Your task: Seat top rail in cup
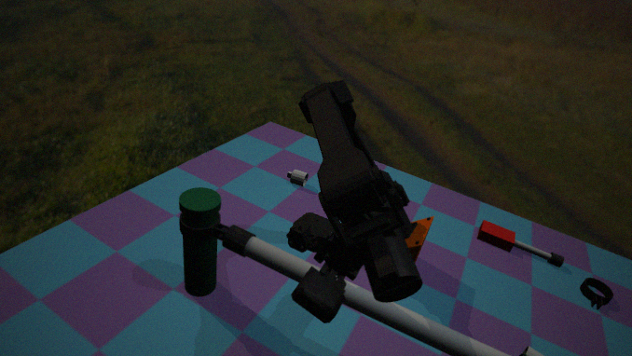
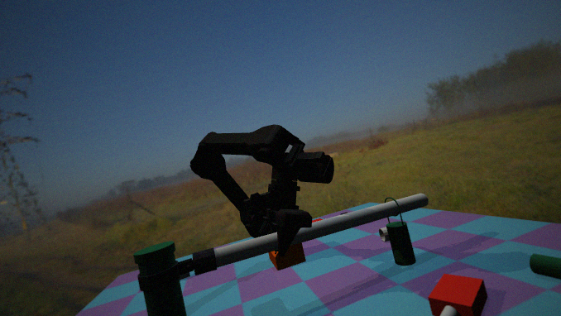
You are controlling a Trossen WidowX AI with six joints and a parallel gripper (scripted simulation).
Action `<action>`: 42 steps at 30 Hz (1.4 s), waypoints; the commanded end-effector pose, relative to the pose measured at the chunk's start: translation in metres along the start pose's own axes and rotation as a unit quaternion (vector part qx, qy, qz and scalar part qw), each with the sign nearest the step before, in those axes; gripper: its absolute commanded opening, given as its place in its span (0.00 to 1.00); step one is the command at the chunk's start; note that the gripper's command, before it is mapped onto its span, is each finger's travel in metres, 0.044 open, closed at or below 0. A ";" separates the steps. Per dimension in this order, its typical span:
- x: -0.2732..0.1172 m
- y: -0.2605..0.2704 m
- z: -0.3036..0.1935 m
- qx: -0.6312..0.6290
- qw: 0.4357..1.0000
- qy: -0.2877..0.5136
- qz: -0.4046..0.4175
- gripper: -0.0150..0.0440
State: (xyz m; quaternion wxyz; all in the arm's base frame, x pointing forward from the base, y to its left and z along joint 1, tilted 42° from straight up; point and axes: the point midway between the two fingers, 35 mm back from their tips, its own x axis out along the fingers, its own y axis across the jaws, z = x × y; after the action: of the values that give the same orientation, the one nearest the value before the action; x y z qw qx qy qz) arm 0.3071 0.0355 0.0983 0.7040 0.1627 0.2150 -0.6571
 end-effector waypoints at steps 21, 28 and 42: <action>0.000 0.002 0.011 0.000 1.000 -0.001 0.002 0.25; 0.000 0.003 0.014 0.000 1.000 -0.001 0.002 0.25; 0.001 0.003 0.021 0.000 1.000 -0.001 0.002 0.25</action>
State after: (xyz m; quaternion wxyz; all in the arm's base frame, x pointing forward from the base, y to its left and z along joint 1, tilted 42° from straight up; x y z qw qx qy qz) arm 0.3096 0.0252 0.1087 0.7003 0.1612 0.2185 -0.6602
